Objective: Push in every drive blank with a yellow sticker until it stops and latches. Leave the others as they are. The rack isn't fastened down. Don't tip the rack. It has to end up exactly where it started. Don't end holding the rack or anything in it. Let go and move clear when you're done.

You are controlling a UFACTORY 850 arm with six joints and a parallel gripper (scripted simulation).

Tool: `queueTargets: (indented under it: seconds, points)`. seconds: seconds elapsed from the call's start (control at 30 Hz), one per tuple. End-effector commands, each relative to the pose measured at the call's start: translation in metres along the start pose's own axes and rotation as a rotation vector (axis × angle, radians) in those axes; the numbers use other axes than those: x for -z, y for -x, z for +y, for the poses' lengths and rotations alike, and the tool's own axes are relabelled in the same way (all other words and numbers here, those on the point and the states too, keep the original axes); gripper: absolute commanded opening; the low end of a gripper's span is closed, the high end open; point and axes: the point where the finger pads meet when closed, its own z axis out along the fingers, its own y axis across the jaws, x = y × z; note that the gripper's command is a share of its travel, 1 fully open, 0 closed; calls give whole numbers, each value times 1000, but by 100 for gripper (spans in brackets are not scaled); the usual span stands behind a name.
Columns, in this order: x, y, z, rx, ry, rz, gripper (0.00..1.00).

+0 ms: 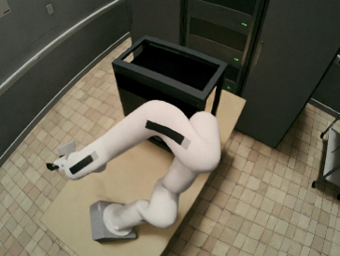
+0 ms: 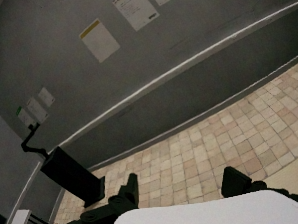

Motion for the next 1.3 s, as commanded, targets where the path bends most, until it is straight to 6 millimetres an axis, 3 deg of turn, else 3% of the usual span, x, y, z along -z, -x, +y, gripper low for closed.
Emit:
queueTargets:
  seconds: [0.0,0.37,0.93,1.27]
  points:
    - [2,-10,3,-92,32,68,100]
    - [12,-28,20,-279,86,203,100]
    - [44,-51,65,-586,194,468,100]
    - [79,-58,102,-769,273,671,100]
